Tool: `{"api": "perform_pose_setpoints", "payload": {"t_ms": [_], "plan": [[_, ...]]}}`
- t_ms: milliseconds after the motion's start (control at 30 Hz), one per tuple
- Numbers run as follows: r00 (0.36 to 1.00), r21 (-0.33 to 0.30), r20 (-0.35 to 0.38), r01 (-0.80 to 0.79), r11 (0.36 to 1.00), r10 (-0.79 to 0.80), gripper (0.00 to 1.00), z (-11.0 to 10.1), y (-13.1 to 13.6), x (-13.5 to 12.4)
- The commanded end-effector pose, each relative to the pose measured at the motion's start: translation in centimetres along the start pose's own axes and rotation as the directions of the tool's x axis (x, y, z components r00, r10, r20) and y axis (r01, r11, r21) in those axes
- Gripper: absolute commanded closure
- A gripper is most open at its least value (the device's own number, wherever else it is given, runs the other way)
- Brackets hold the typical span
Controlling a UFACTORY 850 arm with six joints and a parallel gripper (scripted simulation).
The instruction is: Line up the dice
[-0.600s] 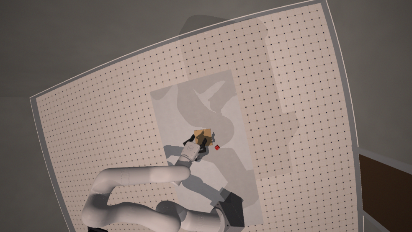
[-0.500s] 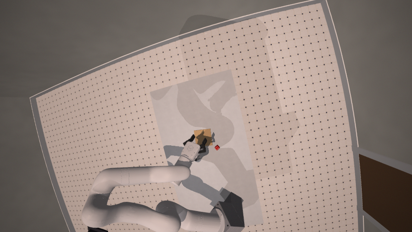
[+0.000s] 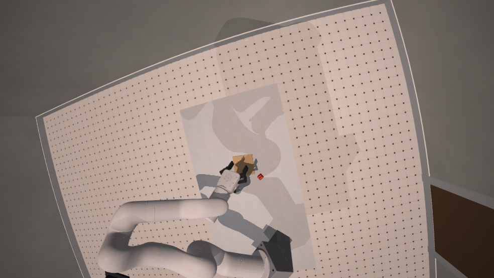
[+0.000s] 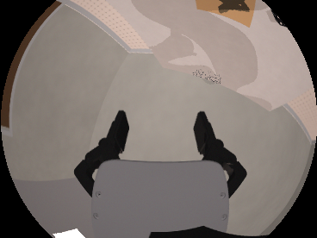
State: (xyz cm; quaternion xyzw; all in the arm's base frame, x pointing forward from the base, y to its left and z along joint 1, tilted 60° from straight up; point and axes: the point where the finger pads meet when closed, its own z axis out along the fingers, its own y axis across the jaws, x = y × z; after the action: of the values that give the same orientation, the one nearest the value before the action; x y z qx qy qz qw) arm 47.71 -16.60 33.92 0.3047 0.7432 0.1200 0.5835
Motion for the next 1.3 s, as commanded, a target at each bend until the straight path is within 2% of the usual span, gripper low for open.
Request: {"api": "perform_pose_setpoints", "payload": {"t_ms": [0,100,233,300,333,367,400,500,567,633,700,733,767,800,933,967,1000,1067,1167,1267], "plan": [[1.000,-0.002,-0.002,-0.002,1.000,0.002,0.00,0.1,0.0,0.0],[0.999,-0.023,-0.040,-0.022,0.999,0.021,0.00,0.7,0.0,1.0],[0.979,-0.082,-0.184,-0.108,0.991,0.091,0.00,2.4,-0.2,4.7],[0.977,-0.084,-0.192,-0.113,0.990,0.095,0.00,2.5,-0.2,4.9],[0.961,-0.098,-0.247,-0.149,0.984,0.121,0.00,2.9,-0.4,6.3],[0.961,-0.098,-0.247,-0.149,0.984,0.121,0.00,2.9,-0.4,6.3],[0.941,-0.107,-0.304,-0.186,0.977,0.146,0.00,3.3,-0.6,7.7],[0.940,-0.107,-0.308,-0.190,0.976,0.148,0.00,3.3,-0.6,7.9],[0.888,-0.112,-0.415,-0.263,0.958,0.195,0.00,3.6,-1.1,10.7],[0.876,-0.111,-0.438,-0.278,0.954,0.205,0.00,3.6,-1.2,11.3],[0.834,-0.103,-0.501,-0.323,0.941,0.232,0.00,3.5,-1.5,13.0],[0.834,-0.103,-0.501,-0.323,0.941,0.232,0.00,3.5,-1.5,13.0],[0.795,-0.092,-0.552,-0.360,0.929,0.253,0.00,3.4,-1.8,14.4],[0.788,-0.090,-0.560,-0.365,0.926,0.256,0.00,3.4,-1.9,14.6],[0.691,-0.053,-0.659,-0.437,0.898,0.297,0.00,2.7,-2.6,17.6],[0.690,-0.053,-0.660,-0.437,0.898,0.297,0.00,2.7,-2.6,17.6],[0.644,-0.032,-0.698,-0.464,0.885,0.312,0.00,2.3,-3.0,18.8],[0.644,-0.032,-0.698,-0.464,0.885,0.312,0.00,2.3,-3.0,18.8],[0.543,0.017,-0.768,-0.513,0.858,0.340,0.00,1.3,-3.7,21.1],[0.511,0.033,-0.786,-0.526,0.850,0.347,0.00,1.0,-3.9,21.8]]}}
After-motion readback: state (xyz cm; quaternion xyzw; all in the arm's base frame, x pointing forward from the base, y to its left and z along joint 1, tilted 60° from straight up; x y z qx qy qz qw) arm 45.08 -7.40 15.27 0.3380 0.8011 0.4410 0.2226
